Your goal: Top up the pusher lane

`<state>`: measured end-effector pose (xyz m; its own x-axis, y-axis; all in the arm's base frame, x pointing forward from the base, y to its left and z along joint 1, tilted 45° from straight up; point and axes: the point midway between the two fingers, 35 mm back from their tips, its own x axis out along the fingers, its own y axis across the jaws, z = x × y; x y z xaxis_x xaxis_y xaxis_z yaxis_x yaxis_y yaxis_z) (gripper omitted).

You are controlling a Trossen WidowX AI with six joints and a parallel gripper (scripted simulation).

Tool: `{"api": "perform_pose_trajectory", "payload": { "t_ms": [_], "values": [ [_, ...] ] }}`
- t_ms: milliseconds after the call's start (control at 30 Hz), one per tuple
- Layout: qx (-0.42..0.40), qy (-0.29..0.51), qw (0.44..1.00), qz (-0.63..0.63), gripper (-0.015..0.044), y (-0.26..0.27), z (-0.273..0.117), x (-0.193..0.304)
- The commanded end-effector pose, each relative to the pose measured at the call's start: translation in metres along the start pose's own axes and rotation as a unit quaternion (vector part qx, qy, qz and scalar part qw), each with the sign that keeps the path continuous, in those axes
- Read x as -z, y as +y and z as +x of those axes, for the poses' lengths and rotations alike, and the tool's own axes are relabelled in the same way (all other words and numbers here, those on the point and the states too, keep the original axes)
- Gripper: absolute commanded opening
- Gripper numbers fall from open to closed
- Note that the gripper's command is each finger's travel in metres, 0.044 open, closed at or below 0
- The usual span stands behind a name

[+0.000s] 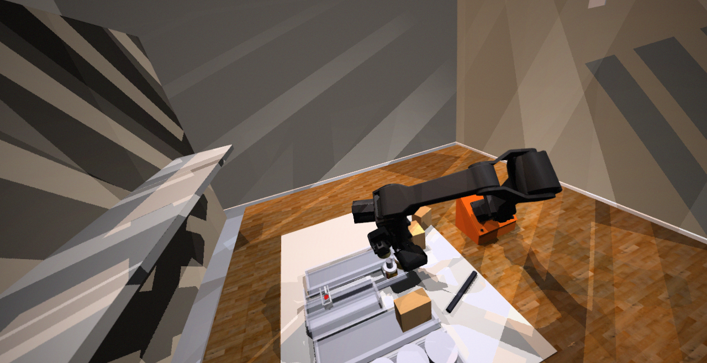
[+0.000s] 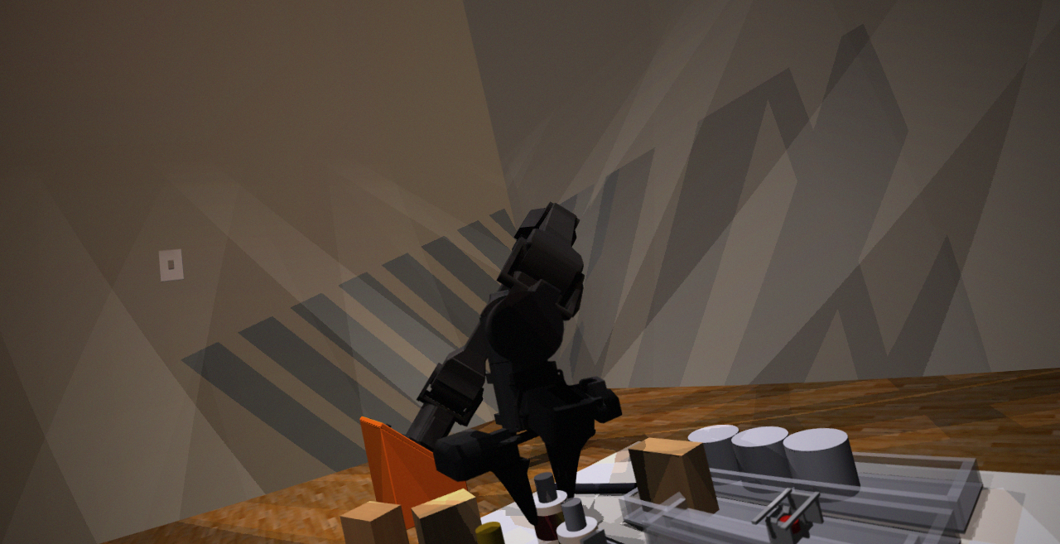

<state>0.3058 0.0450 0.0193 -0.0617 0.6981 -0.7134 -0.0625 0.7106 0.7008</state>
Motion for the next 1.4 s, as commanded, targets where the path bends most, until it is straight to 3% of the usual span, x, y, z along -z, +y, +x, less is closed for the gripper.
{"api": "perform_pose_trajectory", "payload": {
  "t_ms": [0,1367],
  "values": [
    [-0.001,-0.011,1.000,-0.005,0.0000,0.002,-0.004,-0.010],
    [-0.001,-0.011,1.000,-0.005,0.0000,0.004,-0.009,-0.026]
  ]
}}
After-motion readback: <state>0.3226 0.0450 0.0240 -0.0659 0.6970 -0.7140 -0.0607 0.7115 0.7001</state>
